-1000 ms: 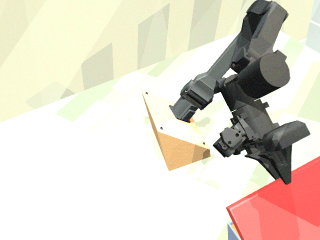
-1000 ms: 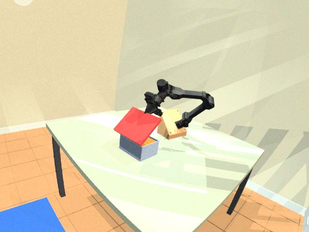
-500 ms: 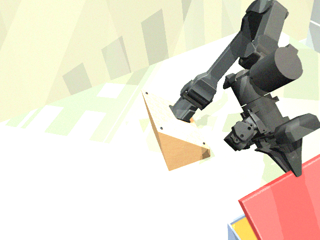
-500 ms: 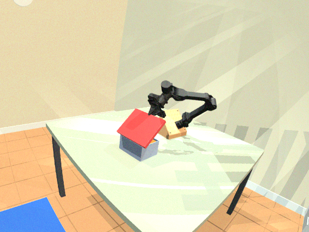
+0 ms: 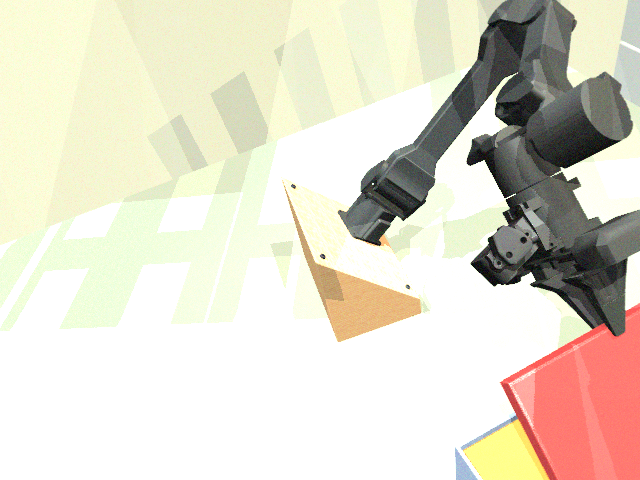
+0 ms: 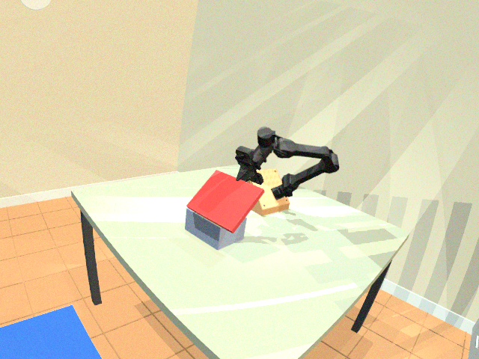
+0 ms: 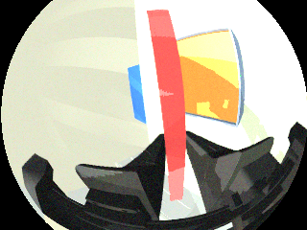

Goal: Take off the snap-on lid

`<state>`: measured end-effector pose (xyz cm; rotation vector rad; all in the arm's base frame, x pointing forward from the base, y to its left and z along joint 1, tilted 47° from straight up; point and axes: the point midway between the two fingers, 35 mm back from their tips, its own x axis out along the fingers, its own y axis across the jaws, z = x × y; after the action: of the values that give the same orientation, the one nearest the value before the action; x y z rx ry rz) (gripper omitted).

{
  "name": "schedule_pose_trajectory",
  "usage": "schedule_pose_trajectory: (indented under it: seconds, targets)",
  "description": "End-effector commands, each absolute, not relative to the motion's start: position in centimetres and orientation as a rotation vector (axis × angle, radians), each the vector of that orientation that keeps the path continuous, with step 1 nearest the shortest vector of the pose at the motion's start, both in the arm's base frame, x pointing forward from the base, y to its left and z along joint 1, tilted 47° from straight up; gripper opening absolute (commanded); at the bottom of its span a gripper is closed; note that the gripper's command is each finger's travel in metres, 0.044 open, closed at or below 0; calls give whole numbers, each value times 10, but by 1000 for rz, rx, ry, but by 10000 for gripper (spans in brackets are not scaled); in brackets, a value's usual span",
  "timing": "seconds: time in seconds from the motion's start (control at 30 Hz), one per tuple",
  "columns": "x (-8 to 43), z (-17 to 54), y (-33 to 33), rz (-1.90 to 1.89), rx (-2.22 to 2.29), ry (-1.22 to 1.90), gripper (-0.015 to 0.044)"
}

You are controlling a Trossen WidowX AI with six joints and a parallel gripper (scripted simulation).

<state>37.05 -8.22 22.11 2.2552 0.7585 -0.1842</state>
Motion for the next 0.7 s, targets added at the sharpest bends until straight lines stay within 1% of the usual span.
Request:
schedule_pose_trajectory:
  seconds: [0.0, 0.67]
  targets:
    - [368, 227, -77, -192, 2258, 751, 0]
    - [359, 255, -50, -192, 2259, 751, 0]
